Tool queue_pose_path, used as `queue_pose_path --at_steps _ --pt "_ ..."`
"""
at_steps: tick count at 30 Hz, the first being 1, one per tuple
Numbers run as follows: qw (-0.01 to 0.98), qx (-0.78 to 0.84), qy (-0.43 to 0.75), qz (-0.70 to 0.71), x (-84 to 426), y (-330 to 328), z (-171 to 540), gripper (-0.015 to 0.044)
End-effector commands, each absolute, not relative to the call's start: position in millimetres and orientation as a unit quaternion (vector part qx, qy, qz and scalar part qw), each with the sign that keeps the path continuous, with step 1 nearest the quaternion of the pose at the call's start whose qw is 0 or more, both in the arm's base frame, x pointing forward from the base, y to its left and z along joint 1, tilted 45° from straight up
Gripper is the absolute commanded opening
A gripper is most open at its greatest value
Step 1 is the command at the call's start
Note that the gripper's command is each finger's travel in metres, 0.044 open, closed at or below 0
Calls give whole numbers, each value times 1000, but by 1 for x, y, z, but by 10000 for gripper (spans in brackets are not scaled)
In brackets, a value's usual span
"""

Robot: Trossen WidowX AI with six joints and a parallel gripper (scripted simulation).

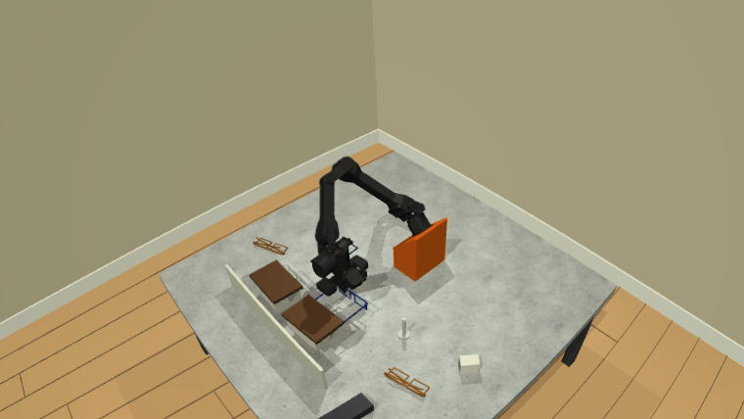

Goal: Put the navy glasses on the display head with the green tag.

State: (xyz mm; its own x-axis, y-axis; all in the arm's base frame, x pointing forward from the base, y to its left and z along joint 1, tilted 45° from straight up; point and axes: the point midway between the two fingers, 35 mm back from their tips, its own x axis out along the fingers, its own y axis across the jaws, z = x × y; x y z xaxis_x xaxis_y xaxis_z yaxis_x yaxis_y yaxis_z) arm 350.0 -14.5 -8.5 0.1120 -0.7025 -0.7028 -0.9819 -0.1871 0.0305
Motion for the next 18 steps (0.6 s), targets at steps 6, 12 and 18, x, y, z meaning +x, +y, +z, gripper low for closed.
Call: queue_pose_path --at_steps 6,12,18 --pt "232 -710 593 300 365 -12 -8 0" --pt "232 -711 593 300 374 -11 -8 0" --pt "232 -711 593 300 383 -9 -8 0"
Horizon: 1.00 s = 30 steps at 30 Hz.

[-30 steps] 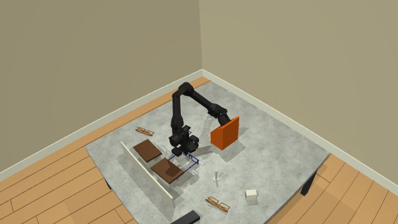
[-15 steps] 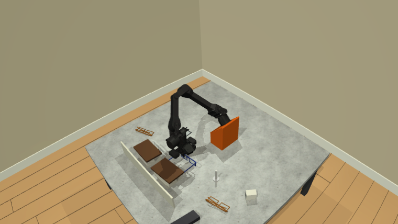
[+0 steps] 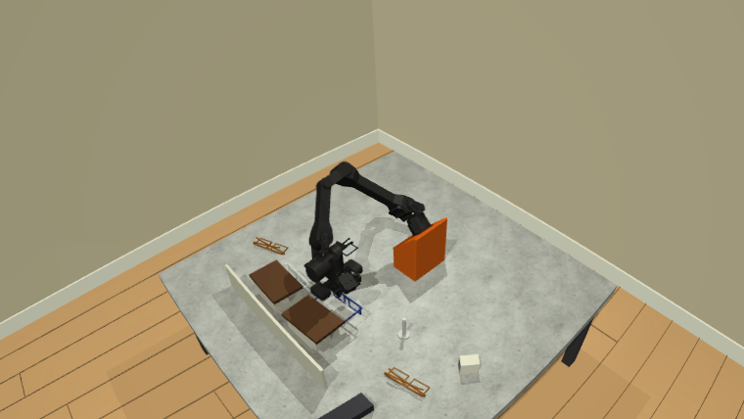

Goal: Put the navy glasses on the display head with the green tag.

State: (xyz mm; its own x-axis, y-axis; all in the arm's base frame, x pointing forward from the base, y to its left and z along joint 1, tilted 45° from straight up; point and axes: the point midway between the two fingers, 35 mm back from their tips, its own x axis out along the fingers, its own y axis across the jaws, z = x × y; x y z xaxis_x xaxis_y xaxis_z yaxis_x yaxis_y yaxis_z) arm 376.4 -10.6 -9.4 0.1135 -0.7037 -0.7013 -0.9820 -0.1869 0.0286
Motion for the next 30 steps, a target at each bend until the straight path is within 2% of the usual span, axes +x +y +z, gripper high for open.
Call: queue_pose_path --at_steps 1,30 --pt "232 -711 593 300 384 -9 -8 0" --pt "233 -711 592 299 424 -1 -8 0"
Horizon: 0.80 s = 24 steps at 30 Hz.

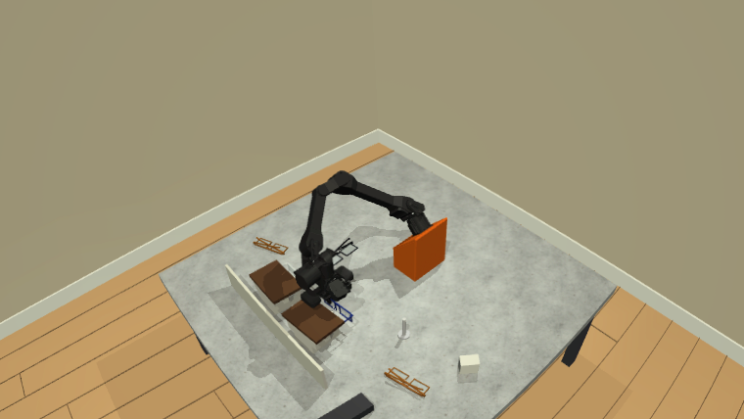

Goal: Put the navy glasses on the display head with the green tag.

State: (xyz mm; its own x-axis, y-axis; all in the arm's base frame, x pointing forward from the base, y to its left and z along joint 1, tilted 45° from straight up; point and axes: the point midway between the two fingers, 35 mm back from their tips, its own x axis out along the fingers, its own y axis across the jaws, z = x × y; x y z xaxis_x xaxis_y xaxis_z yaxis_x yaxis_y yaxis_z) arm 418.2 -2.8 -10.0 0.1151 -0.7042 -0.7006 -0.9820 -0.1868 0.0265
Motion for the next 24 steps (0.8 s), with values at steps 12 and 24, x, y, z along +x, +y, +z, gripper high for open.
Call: queue_pose_path --at_steps 12,24 --pt "233 -711 592 299 431 0 -8 0" --pt "233 -711 592 299 431 -1 -9 0"
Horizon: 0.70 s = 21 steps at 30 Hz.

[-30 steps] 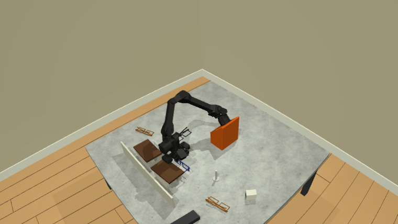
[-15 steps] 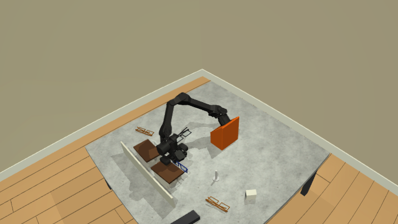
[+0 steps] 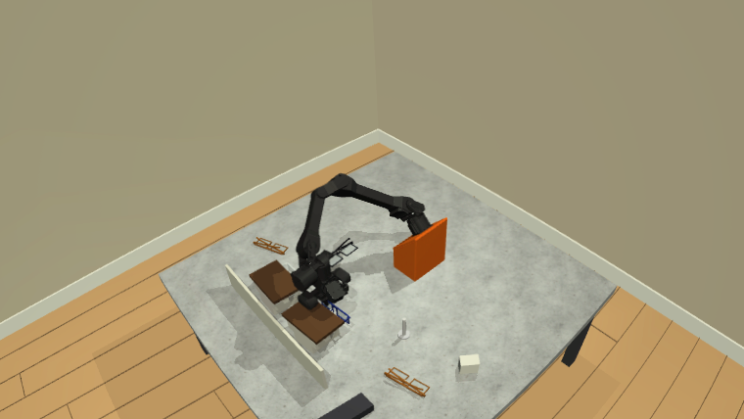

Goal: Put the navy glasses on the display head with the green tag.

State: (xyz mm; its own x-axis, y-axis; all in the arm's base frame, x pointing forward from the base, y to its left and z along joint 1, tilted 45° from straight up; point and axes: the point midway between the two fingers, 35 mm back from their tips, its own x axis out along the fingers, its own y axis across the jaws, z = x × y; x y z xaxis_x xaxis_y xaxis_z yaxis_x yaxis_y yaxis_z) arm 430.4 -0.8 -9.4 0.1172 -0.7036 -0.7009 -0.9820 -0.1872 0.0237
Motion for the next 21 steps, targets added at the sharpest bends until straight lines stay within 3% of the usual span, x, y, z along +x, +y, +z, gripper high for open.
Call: queue_pose_path --at_steps 1,11,15,21 --pt "233 -711 592 299 431 -1 -10 0" --pt "233 -711 592 299 432 -5 -13 0" --pt "234 -710 593 299 431 -4 -12 105" --pt "234 -710 593 299 431 -4 -12 107"
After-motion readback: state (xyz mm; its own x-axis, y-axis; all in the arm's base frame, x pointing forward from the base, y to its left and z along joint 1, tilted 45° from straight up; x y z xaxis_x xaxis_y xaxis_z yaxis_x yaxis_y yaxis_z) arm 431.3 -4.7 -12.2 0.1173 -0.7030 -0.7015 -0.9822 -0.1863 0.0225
